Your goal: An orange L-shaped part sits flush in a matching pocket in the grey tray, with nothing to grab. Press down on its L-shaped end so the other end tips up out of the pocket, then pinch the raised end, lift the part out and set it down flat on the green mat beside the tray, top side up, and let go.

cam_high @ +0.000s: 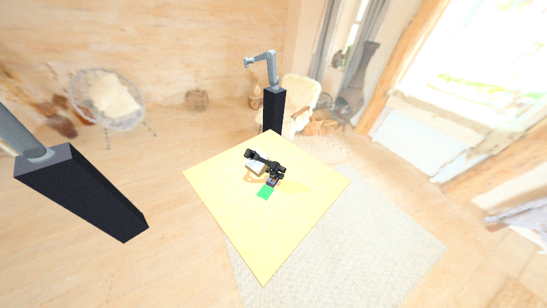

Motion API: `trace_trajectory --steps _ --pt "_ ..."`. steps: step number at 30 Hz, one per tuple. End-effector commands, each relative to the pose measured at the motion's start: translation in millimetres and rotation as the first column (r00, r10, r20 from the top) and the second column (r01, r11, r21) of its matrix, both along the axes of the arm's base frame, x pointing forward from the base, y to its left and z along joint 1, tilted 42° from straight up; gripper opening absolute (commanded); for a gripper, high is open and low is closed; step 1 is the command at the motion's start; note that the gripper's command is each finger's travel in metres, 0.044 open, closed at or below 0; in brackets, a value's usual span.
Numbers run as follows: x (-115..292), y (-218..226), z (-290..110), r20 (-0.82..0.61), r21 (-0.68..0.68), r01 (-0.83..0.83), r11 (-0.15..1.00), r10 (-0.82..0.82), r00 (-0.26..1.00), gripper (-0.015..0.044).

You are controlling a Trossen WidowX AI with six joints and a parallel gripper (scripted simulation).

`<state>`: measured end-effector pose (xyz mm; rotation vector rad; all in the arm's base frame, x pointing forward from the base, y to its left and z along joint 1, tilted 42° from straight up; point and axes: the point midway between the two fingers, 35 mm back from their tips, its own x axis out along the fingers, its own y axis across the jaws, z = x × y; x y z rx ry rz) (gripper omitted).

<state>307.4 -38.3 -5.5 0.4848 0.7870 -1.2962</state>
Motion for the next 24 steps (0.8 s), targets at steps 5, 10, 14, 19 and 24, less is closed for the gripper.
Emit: trace_trajectory --steps 5,10,14,19,24 --pt "0.2 0.2 0.3 0.002 0.000 0.001 1.000 -0.001 1.000 0.0000" --pt "0.1 1.2 1.4 0.002 0.000 0.001 1.000 -0.001 1.000 0.0000" --pt "-0.3 4.5 5.2 0.001 -0.001 0.000 1.000 0.000 1.000 0.0000" --pt "-1.0 9.8 11.1 0.000 -0.002 -0.001 1.000 0.001 1.000 0.0000" --pt "-1.7 14.8 16.8 -0.001 -0.002 -0.002 1.000 0.002 1.000 0.0000"
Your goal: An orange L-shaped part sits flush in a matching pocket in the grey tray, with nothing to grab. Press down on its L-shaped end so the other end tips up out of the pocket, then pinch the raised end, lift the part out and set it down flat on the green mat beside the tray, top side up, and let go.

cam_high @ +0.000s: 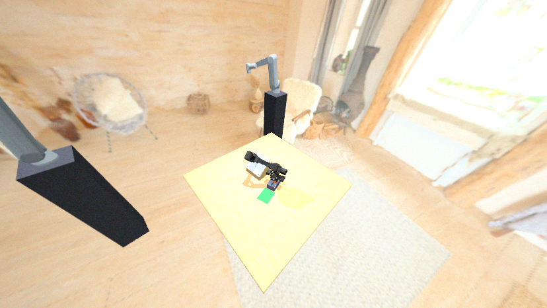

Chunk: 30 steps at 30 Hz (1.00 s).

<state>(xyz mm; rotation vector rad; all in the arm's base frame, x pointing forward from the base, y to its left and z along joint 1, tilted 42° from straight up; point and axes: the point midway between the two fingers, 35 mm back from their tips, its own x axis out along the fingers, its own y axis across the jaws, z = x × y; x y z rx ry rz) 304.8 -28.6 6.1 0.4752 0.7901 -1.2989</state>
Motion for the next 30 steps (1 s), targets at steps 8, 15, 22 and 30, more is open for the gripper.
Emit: trace_trajectory --steps 8,15,22,30 --pt "0.0 13.1 14.2 0.006 0.003 0.000 1.000 0.000 1.000 0.0000" --pt "-0.9 20.6 22.4 0.006 0.003 -0.001 1.000 0.001 1.000 0.0000" --pt "-1.7 28.3 31.0 0.006 0.003 -0.001 1.000 0.001 1.000 0.0000" --pt "-2.7 37.1 40.7 0.006 0.004 -0.001 1.000 0.001 1.000 0.0000"
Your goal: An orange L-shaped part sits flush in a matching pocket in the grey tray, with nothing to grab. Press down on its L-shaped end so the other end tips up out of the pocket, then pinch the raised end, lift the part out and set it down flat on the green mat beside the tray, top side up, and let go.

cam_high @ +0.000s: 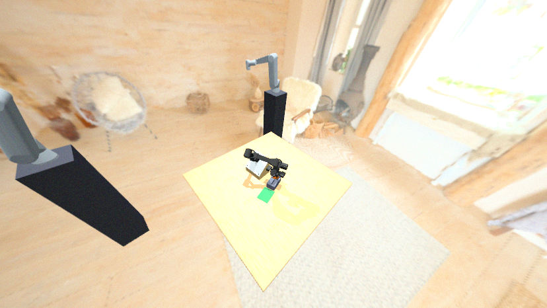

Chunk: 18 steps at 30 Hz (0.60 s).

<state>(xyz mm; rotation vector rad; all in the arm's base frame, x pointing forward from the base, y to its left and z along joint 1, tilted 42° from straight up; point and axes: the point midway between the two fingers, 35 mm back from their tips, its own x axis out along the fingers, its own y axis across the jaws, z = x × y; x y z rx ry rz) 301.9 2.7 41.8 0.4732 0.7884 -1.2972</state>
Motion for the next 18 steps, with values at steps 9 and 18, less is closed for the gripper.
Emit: trace_trajectory --steps 9,18 --pt "-0.8 15.4 15.7 0.005 0.007 0.001 1.000 -0.001 1.000 0.0000" --pt "-0.9 16.3 18.3 0.005 0.007 0.001 1.000 -0.001 1.000 0.0000"
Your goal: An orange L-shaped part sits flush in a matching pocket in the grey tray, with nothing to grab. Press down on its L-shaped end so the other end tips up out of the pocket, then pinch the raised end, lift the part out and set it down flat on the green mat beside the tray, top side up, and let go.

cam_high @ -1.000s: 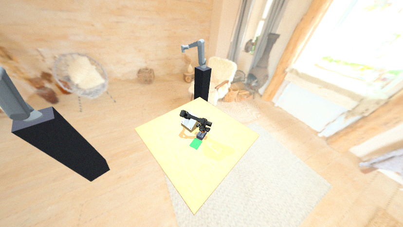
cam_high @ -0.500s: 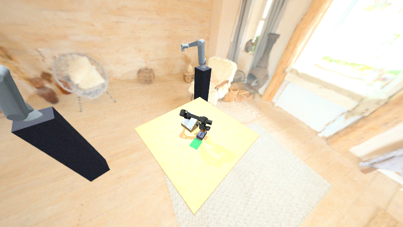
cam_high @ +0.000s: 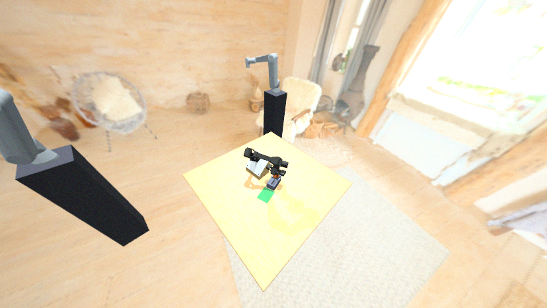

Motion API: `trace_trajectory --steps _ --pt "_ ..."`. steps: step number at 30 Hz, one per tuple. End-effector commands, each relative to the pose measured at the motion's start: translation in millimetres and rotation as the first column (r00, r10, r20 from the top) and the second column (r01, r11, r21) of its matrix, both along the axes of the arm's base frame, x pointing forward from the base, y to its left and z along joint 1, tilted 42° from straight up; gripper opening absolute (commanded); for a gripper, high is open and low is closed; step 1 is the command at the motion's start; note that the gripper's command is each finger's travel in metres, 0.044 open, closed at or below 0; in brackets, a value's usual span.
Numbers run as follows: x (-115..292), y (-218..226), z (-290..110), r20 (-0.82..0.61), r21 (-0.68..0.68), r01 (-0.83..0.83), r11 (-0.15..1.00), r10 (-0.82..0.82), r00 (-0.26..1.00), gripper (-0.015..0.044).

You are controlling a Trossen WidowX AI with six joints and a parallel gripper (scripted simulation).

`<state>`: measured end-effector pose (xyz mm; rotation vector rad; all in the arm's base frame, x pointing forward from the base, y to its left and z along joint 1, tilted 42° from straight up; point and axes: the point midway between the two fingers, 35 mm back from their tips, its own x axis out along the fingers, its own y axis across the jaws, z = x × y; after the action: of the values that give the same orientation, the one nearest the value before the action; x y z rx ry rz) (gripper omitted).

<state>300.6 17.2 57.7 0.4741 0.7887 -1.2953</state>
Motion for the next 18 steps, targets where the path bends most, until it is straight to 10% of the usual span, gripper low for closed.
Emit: trace_trajectory --steps 1,18 --pt "0.7 0.5 3.3 0.004 0.005 0.003 1.000 -0.003 1.000 0.0000" --pt "12.9 -58.1 52.5 0.005 0.001 0.003 1.000 -0.003 1.000 0.0000"
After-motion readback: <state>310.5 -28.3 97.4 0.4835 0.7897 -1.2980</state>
